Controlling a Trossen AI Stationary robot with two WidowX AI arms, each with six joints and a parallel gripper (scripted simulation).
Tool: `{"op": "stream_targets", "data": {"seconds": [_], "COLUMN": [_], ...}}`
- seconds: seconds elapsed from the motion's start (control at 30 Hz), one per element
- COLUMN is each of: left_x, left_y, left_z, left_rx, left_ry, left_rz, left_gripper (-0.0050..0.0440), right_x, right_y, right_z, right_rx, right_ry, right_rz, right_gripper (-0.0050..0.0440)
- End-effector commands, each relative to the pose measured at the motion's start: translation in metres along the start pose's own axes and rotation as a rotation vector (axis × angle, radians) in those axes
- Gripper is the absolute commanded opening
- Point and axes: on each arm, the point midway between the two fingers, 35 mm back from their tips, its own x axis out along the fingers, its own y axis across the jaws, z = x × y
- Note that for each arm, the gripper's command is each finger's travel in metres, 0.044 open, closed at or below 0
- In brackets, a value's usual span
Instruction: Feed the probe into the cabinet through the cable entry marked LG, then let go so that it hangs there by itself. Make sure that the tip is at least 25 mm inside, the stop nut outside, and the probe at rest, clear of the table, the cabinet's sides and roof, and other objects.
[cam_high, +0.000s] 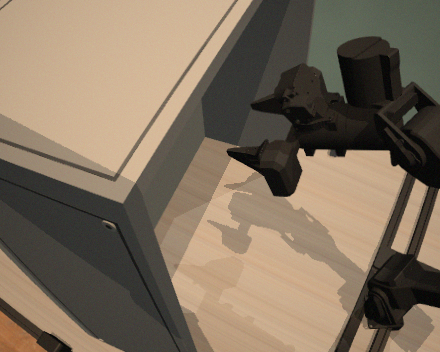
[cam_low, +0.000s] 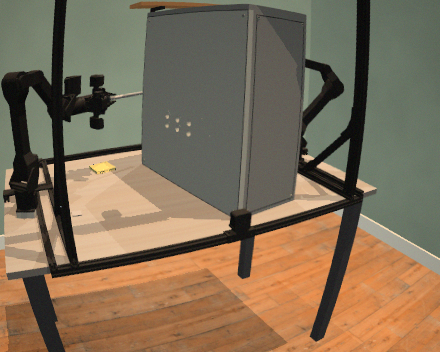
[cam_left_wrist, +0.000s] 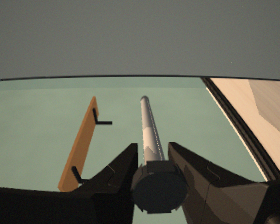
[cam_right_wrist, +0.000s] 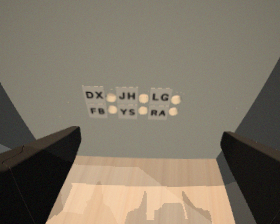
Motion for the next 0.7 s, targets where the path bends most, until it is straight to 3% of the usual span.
{"op": "stream_targets", "data": {"seconds": [0.0, 0.67], "left_x": [-0.007, -0.057], "left_y": [0.0, -0.007], "left_z": [0.005, 0.037], "left_rx": [-0.005, -0.018], "left_ry": [0.013, 0.097], "left_rz": [-0.001, -0.001], "left_gripper": [0.0, 0.0], "right_x": [-0.001, -0.001], "right_y": [0.0, 0.0], "right_z": [0.001, 0.001], "right_rx": [-0.008, -0.008], "right_ry": [-0.004, -0.004], "right_rz": [0.001, 0.001], "right_gripper": [0.044, 0.044]}}
